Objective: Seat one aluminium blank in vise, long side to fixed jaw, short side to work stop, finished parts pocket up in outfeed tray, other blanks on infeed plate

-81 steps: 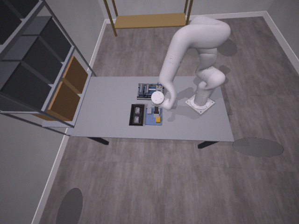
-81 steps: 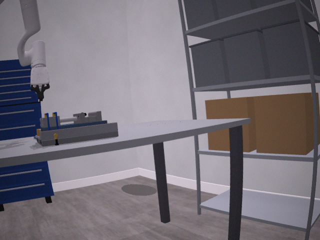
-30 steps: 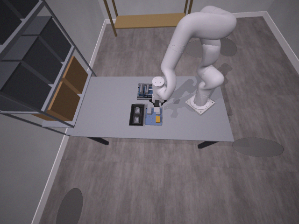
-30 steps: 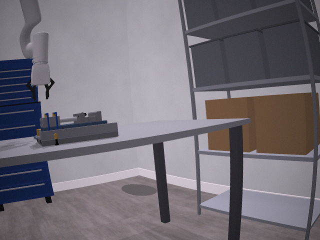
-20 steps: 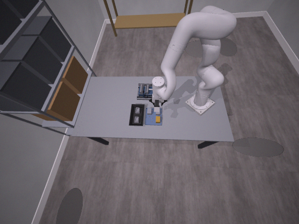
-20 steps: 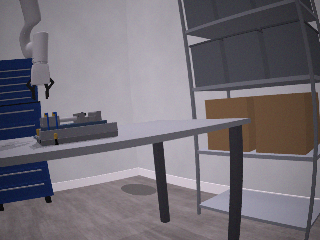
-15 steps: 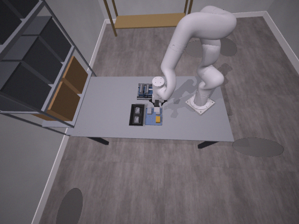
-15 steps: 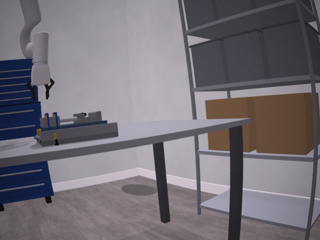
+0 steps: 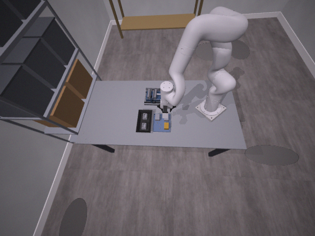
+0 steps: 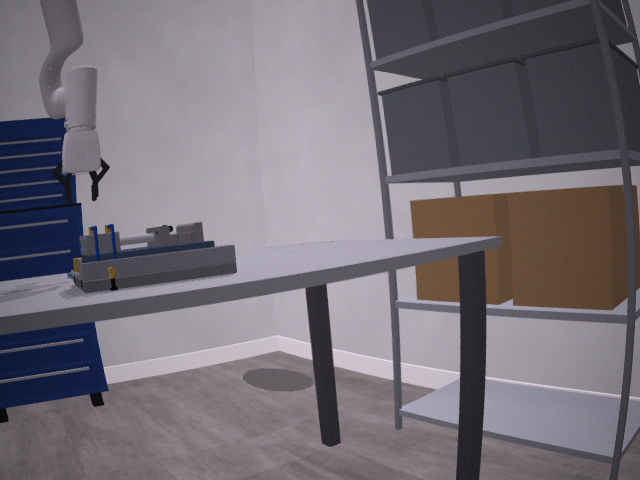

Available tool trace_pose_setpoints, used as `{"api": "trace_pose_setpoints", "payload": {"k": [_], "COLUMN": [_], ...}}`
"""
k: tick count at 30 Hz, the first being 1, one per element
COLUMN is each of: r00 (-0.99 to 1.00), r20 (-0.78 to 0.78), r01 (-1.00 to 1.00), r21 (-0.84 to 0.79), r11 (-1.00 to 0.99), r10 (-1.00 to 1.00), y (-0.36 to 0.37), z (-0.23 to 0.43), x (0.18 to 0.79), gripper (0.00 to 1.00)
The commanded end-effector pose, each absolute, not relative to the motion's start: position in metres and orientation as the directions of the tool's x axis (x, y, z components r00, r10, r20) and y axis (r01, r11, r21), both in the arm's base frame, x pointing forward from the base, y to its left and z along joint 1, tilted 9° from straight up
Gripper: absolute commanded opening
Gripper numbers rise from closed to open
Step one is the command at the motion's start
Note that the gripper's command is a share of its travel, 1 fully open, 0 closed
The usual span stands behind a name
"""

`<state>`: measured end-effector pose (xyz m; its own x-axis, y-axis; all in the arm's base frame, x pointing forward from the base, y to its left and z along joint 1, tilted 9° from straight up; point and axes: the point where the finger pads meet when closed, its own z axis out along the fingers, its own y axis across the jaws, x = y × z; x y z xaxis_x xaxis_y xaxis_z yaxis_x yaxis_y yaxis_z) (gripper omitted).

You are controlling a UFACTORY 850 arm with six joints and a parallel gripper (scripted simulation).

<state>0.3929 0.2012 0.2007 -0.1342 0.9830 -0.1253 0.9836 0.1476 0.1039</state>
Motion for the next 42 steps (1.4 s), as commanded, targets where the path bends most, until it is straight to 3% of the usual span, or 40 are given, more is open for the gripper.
{"api": "trace_pose_setpoints", "payload": {"k": [1,26,42], "r00": [-0.134,-0.134,-0.134], "r20": [-0.125,-0.125,-0.125], "r01": [0.983,0.983,0.983], "r21": [0.105,0.105,0.105], "r11": [0.148,0.148,0.148], "r10": [0.983,0.983,0.983], "y": [0.201,0.19,0.187], "z": [0.193,0.101,0.078], "x": [0.394,0.406,0.409], "gripper": [0.69,0.69,0.69]}}
